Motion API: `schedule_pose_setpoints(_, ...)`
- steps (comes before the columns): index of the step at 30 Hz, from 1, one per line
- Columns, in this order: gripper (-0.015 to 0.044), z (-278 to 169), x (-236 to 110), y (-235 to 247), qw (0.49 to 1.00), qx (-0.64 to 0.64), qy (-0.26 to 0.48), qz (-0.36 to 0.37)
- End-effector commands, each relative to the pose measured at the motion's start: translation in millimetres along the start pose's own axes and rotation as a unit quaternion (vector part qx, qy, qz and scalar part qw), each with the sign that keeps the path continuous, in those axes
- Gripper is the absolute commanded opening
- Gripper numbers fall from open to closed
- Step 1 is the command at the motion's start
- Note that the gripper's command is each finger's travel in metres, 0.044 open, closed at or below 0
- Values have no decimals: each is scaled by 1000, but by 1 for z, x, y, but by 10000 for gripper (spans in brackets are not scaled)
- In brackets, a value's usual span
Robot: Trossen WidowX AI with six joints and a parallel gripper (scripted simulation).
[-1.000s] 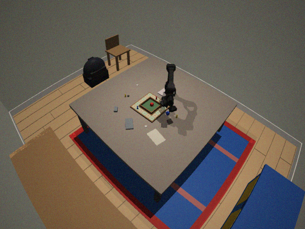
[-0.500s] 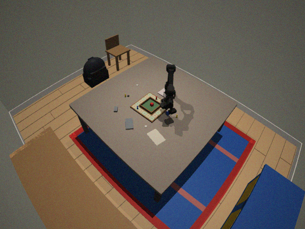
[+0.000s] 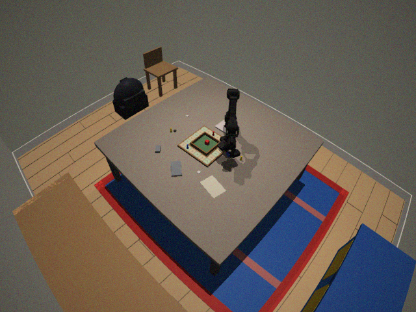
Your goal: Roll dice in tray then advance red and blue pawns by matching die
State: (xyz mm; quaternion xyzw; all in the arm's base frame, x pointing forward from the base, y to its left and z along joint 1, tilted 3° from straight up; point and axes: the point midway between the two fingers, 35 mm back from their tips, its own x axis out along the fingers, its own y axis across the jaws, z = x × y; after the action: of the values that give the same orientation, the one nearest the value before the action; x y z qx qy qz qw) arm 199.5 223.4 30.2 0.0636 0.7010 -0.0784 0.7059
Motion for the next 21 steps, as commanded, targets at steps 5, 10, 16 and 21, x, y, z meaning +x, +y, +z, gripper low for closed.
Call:
schedule_pose_setpoints(5, 111, -1, 2, -1, 1000, 1, 1, 0)
schedule_pose_setpoints(10, 77, -1, 2, -1, 1000, 1, 1, 0)
schedule_pose_setpoints(16, 0, 0, -9, 0, 1000, -3, 3, -1)
schedule_pose_setpoints(21, 0, 0, -35, 1, 1000, -12, 6, -4)
